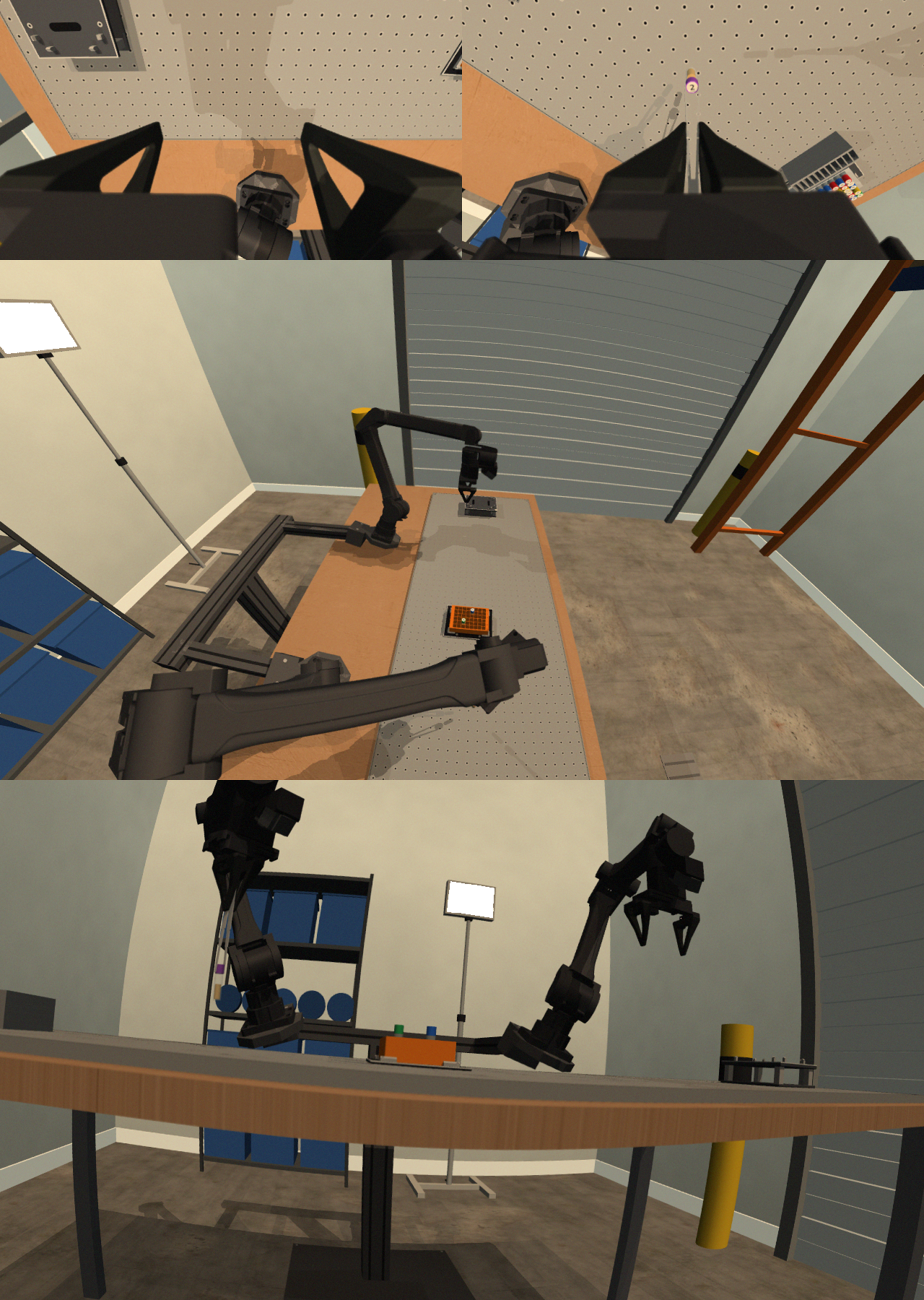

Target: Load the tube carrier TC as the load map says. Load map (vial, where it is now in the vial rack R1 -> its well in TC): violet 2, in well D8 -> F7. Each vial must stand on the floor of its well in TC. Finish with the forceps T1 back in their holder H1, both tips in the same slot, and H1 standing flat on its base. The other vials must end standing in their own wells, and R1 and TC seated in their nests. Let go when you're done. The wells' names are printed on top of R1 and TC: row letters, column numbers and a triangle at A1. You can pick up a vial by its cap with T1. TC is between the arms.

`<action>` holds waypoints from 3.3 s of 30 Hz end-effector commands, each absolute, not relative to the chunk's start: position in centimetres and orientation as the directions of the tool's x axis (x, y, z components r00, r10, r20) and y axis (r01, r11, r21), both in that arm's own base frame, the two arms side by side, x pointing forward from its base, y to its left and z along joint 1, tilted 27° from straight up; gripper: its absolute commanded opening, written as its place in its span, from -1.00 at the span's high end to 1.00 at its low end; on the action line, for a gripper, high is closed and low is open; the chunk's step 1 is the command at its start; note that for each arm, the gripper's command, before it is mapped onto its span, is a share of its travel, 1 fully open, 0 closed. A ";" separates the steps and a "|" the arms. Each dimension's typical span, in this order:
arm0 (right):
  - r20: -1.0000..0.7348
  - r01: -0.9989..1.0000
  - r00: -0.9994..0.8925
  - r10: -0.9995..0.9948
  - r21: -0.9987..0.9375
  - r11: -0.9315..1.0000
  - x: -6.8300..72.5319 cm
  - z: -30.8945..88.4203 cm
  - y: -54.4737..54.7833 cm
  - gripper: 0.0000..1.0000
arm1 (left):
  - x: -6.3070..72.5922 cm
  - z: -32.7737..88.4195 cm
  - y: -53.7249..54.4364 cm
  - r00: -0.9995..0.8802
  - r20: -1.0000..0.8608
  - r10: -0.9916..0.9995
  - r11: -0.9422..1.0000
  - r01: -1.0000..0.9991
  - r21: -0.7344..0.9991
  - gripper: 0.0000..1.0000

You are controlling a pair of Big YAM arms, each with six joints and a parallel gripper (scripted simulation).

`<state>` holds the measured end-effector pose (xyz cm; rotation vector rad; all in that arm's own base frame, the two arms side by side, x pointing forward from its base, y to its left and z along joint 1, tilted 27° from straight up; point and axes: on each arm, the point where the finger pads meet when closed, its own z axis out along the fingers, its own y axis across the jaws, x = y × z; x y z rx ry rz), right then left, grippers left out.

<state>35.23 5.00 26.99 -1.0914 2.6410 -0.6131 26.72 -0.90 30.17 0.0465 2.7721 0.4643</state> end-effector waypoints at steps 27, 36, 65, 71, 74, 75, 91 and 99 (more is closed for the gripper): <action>-0.030 -0.622 -0.707 -0.707 -0.450 0.641 34.8 25.0 9.5 0.82 | 27.2 31.5 -1.1 -0.935 -0.346 0.078 0.949 -0.036 0.312 -1.00; -0.031 -0.621 -0.706 -0.707 -0.451 0.640 34.6 24.3 10.7 0.82 | 27.2 31.5 -1.1 -0.935 -0.346 0.078 0.949 -0.036 0.312 -1.00; -0.085 -0.600 -0.703 -0.706 -0.462 0.653 35.3 24.7 15.4 0.82 | 27.2 31.5 -1.1 -0.935 -0.346 0.078 0.949 -0.036 0.312 -1.00; -0.087 -0.600 -0.702 -0.707 -0.461 0.653 35.2 24.4 16.4 0.82 | 27.2 31.5 -1.1 -0.935 -0.346 0.078 0.949 -0.036 0.312 -1.00; -0.092 -0.598 -0.702 -0.706 -0.462 0.655 35.3 24.4 17.0 0.82 | 27.2 31.5 -1.1 -0.935 -0.346 0.078 0.949 -0.036 0.312 -1.00; -0.090 -0.598 -0.703 -0.706 -0.461 0.655 35.2 24.3 17.1 0.82 | 27.2 31.5 -1.1 -0.935 -0.346 0.078 0.949 -0.036 0.312 -1.00; -0.089 -0.598 -0.705 -0.704 -0.460 0.657 35.0 23.4 19.2 0.82 | 27.2 31.5 -1.1 -0.935 -0.346 0.078 0.949 -0.036 0.312 -1.00; -0.095 -0.599 -0.701 -0.707 -0.459 0.656 34.8 23.1 20.4 0.82 | 27.2 31.5 -1.1 -0.935 -0.346 0.078 0.949 -0.036 0.312 -1.00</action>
